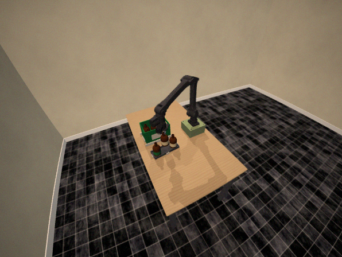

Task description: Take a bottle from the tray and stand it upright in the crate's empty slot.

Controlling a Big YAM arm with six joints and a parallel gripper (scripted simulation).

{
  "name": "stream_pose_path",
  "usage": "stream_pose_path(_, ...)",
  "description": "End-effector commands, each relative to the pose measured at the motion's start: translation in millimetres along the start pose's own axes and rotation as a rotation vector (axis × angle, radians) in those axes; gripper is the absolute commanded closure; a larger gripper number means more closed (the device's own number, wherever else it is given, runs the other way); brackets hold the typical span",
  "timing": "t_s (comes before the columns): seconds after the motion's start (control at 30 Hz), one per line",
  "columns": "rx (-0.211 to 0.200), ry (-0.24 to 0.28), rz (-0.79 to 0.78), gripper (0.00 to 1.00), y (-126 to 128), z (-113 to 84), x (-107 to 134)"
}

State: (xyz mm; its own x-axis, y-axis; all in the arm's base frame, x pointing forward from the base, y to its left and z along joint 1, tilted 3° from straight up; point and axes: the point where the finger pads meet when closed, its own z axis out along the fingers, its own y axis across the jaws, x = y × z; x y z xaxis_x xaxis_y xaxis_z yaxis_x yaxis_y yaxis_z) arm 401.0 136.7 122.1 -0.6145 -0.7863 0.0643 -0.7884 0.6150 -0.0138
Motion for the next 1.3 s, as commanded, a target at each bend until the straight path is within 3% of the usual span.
stream_pose_path(0.0, 0.062, -0.103, -0.001, 1.0, -15.1, -52.0, -28.5)
stream_pose_path(1.27, 0.062, -0.103, 0.003, 1.0, -14.6, -60.9, -29.1)
